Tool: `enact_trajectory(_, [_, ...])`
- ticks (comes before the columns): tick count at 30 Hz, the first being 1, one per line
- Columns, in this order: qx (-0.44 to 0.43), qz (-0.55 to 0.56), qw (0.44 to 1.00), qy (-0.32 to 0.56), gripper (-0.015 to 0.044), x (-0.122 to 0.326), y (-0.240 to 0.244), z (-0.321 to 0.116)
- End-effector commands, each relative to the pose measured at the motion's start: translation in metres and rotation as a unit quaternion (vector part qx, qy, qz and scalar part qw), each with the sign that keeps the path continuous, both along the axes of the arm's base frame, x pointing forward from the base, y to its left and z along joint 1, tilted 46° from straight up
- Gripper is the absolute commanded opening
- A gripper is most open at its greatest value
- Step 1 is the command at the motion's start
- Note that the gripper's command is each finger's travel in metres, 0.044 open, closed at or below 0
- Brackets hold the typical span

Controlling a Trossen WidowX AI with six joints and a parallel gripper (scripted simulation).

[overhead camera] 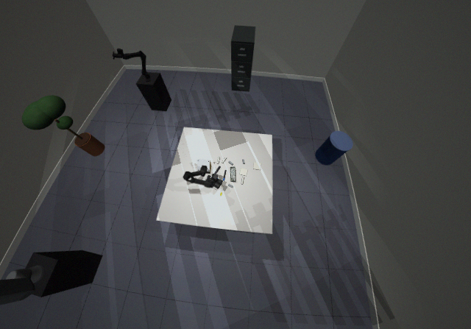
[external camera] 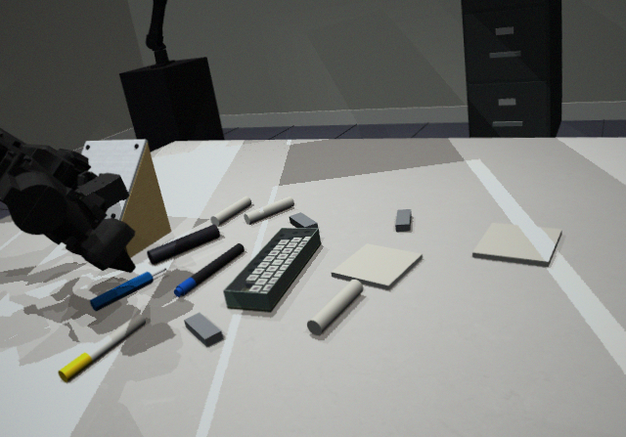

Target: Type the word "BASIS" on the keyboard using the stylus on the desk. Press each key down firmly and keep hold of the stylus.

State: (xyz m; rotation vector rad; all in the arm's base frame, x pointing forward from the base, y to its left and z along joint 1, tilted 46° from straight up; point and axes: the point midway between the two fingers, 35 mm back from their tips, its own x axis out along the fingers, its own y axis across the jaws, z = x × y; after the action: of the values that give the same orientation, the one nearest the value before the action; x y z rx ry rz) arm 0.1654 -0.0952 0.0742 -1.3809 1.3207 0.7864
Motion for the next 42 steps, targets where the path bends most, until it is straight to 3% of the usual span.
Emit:
enact_trajectory(1, [0.003,0.003,1.0,0.003,0.015,-0.001,-0.001,-0.004])
enact_trajectory(42, [0.002,0.003,1.0,0.004,0.015,0.0,-0.023,-0.025])
